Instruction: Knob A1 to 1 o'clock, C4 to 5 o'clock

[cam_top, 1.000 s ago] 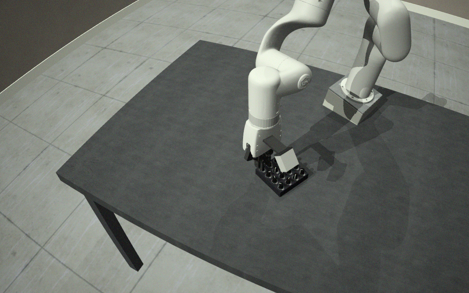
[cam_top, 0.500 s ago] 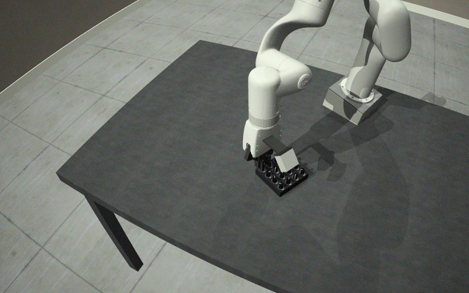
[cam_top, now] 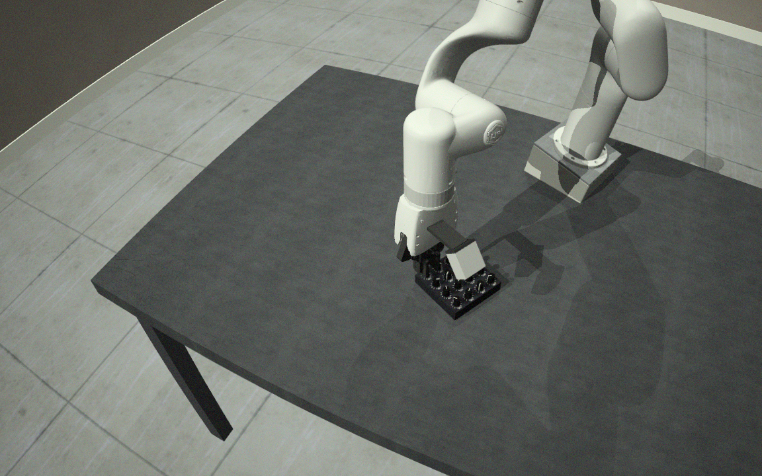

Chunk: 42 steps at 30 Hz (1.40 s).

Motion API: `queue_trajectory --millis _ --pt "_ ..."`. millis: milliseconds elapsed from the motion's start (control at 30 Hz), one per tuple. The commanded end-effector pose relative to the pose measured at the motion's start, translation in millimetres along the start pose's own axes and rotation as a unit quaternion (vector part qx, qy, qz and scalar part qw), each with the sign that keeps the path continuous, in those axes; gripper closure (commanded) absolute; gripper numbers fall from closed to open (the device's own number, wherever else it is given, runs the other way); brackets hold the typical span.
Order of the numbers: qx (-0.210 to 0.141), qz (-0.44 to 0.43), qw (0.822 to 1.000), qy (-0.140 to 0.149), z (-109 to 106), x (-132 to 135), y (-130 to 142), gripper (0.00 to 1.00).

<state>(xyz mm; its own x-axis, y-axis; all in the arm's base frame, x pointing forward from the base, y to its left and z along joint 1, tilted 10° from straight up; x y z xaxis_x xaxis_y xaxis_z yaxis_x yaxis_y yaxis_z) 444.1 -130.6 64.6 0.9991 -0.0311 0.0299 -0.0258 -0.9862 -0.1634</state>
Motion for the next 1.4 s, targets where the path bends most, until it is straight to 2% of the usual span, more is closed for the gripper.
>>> queue_trajectory --millis 0,733,1367 --pt "-0.001 0.0 1.0 0.002 -1.3 1.2 0.5 0.81" --pt "-0.001 0.0 1.0 0.002 9.8 1.2 0.5 0.81" --pt "-0.001 0.0 1.0 0.002 10.5 1.2 0.5 0.81"
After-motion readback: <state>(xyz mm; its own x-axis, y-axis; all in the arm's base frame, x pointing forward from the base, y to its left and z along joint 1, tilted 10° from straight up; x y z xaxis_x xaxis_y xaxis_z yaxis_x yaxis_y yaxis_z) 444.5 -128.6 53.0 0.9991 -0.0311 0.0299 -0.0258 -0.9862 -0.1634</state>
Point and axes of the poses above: the point where the finger pads meet when closed, its own z axis out along the fingers, its own x axis across the jaws, y = z × x, the point moved 8 cm from there along -z, back along the fingers, and after that the axes turned 15 degrees about -z, right-handed, at the moved point
